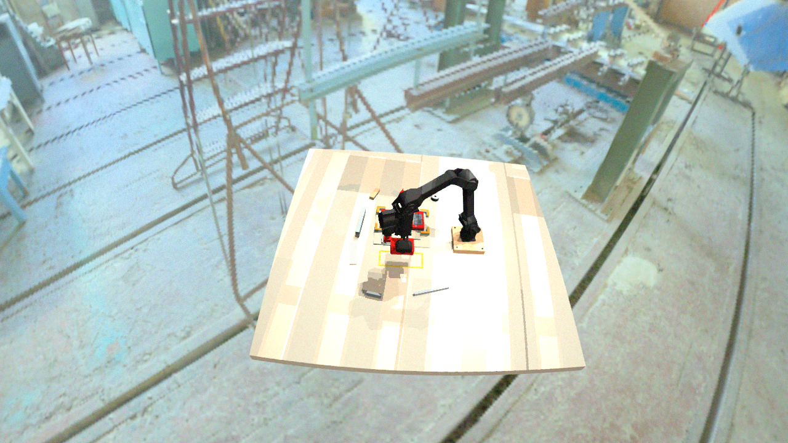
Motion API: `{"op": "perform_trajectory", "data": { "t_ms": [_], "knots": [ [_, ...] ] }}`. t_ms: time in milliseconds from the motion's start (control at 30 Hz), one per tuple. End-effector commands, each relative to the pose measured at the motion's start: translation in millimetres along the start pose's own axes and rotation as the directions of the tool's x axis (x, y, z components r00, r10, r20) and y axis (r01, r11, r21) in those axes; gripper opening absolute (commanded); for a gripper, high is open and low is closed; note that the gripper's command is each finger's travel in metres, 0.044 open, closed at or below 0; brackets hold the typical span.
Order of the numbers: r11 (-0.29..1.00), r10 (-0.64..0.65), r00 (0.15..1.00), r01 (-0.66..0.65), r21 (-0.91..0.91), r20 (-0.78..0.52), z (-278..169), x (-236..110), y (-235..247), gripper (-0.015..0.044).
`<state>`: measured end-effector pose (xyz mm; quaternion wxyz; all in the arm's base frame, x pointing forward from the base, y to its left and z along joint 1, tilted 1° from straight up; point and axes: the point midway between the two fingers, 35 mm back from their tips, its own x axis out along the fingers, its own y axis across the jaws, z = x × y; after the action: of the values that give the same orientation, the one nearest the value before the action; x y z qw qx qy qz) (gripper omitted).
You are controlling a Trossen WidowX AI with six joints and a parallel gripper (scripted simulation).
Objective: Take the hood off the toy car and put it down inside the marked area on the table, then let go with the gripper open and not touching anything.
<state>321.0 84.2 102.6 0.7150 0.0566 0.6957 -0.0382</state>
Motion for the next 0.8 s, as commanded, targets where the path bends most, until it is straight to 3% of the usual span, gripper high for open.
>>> {"op": "perform_trajectory", "data": {
  "t_ms": [0, 767],
  "knots": [
    [1.000, 0.003, 1.000, -0.003, 0.003, 0.001, 0.3, 2.5, 0.8, 0.0000],
    [1.000, 0.003, 1.000, -0.003, 0.003, 0.001, 0.5, 19.2, 1.0, 0.0000]
  ]
}}
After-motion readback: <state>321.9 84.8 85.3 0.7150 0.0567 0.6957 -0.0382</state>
